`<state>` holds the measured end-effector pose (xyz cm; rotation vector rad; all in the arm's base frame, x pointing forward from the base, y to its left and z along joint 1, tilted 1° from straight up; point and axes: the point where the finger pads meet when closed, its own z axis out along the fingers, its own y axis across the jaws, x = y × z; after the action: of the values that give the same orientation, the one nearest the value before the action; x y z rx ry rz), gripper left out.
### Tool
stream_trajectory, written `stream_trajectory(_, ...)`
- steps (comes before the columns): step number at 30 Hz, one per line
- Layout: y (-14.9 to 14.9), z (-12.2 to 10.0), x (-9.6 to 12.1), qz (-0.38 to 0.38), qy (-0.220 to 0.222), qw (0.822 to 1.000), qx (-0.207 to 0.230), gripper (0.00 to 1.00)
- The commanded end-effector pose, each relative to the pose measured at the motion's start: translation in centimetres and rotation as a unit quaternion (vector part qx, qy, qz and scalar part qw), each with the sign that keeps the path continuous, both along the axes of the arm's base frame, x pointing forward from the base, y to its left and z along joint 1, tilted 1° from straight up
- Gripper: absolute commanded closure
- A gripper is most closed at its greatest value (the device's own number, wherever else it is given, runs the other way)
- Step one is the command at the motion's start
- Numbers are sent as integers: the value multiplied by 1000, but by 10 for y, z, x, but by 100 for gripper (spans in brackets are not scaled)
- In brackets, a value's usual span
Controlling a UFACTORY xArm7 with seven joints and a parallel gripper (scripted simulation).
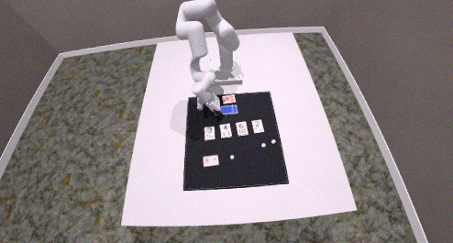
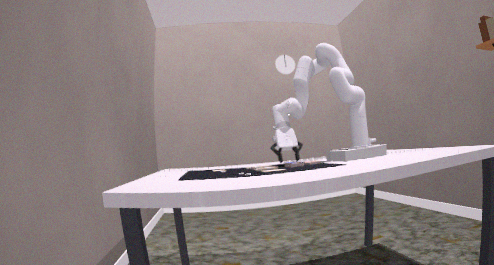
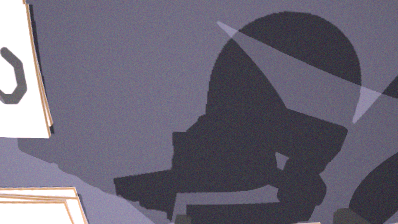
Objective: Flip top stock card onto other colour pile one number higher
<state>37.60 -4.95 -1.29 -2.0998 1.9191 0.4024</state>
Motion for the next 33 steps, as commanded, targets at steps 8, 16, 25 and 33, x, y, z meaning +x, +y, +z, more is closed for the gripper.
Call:
stream_trajectory(8,0,-2,1,0,-2,1000,-1,13)
stream_trajectory(16,0,-4,1,0,-2,1000,-1,13)
stream_trajectory(25,0,-4,1,0,-2,1000,-1,13)
stream_trajectory(33,0,-4,1,0,-2,1000,-1,25)
